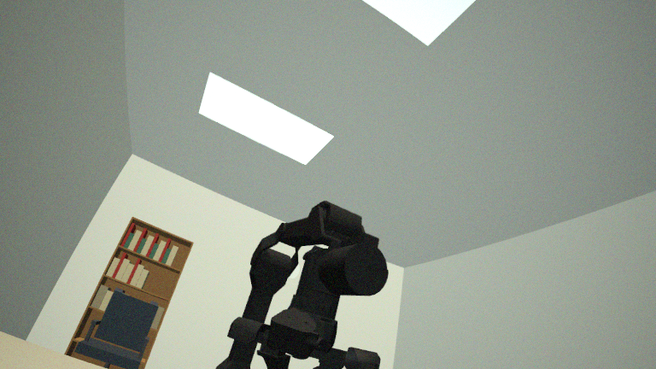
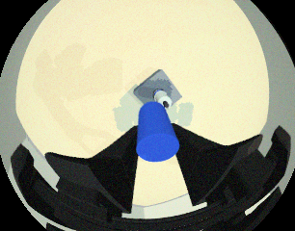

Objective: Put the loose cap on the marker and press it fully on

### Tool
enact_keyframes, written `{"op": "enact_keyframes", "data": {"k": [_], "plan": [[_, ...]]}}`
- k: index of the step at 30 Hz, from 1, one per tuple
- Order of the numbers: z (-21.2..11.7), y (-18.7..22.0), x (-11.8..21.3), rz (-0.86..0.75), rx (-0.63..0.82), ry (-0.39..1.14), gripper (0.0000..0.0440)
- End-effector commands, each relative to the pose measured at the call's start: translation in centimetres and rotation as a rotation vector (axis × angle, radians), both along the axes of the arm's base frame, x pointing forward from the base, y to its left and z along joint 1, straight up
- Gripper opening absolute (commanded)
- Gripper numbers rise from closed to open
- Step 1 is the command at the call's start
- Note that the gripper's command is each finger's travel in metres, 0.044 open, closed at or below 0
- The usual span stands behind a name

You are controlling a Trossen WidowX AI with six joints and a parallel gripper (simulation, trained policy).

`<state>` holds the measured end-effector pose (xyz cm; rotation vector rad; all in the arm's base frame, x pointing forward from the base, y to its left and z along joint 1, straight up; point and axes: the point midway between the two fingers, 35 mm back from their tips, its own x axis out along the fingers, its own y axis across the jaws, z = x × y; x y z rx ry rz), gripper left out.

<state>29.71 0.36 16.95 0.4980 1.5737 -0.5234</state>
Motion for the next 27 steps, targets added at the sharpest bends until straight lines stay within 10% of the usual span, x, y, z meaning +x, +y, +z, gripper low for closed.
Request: {"op": "enact_keyframes", "data": {"k": [1,27], "plan": [[0.2,-0.9,-0.6,-0.018,0.009,0.009,0.0023],[-4.4,-1.7,-1.3,-0.038,0.038,0.067,0.0000]]}}
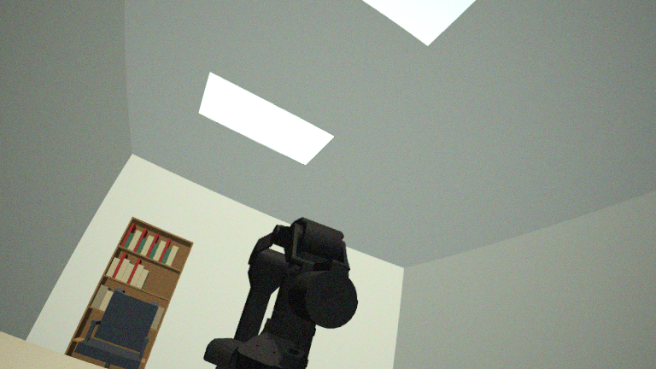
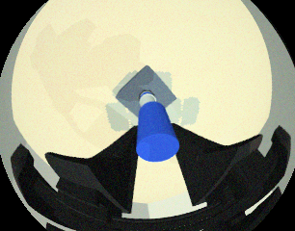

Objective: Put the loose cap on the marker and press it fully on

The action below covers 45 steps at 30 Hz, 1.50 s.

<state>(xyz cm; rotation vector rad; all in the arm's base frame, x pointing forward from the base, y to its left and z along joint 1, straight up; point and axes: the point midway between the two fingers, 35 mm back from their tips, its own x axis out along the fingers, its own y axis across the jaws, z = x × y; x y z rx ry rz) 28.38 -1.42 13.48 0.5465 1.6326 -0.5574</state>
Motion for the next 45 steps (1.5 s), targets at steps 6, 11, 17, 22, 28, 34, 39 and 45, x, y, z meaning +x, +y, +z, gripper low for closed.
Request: {"op": "enact_keyframes", "data": {"k": [6,11,17,22,28,34,39,45], "plan": [[-2.3,0.0,-0.1,0.023,0.015,0.016,0.0000],[-3.4,-0.1,-0.1,0.035,0.018,0.021,0.0000],[-4.6,-0.3,-0.7,0.047,0.012,0.047,0.0110],[-4.8,-0.2,-1.3,0.051,0.021,0.068,0.0136],[-4.8,-0.1,-1.6,0.053,0.026,0.079,0.0177],[-4.4,0.2,-2.6,0.059,0.041,0.089,0.0282],[-4.3,0.2,-2.8,0.066,0.042,0.071,0.0409],[-3.4,0.2,-2.3,0.066,0.038,0.009,0.0440]]}}
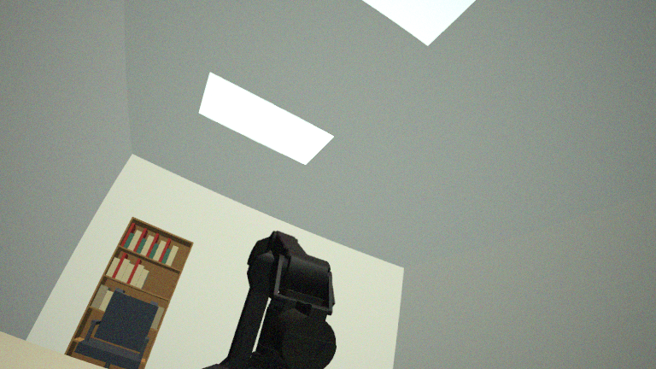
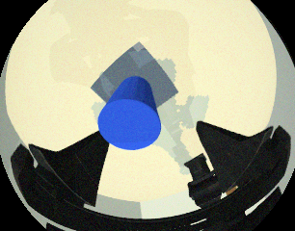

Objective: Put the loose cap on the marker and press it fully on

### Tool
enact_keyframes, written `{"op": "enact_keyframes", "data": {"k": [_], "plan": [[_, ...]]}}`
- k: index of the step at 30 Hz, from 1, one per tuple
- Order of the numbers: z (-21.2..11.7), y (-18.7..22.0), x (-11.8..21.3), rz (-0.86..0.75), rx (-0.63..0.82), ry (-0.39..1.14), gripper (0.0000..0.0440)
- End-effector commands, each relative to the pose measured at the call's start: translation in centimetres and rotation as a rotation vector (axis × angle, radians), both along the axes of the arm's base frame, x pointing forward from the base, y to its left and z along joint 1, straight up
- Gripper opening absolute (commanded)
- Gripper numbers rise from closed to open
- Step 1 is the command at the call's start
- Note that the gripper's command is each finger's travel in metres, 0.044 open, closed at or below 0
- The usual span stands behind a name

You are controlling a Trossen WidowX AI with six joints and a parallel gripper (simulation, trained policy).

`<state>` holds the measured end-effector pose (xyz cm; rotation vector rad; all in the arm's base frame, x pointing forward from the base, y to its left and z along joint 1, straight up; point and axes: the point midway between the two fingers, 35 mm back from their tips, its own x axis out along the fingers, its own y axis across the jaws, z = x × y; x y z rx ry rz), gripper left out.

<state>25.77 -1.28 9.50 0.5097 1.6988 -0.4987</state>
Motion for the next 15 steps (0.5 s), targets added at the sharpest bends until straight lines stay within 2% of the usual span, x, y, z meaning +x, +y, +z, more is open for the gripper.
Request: {"op": "enact_keyframes", "data": {"k": [1,15], "plan": [[0.8,0.1,0.4,0.001,0.004,-0.047,0.0440],[4.7,-0.2,1.3,0.004,-0.005,-0.167,0.0440]]}}
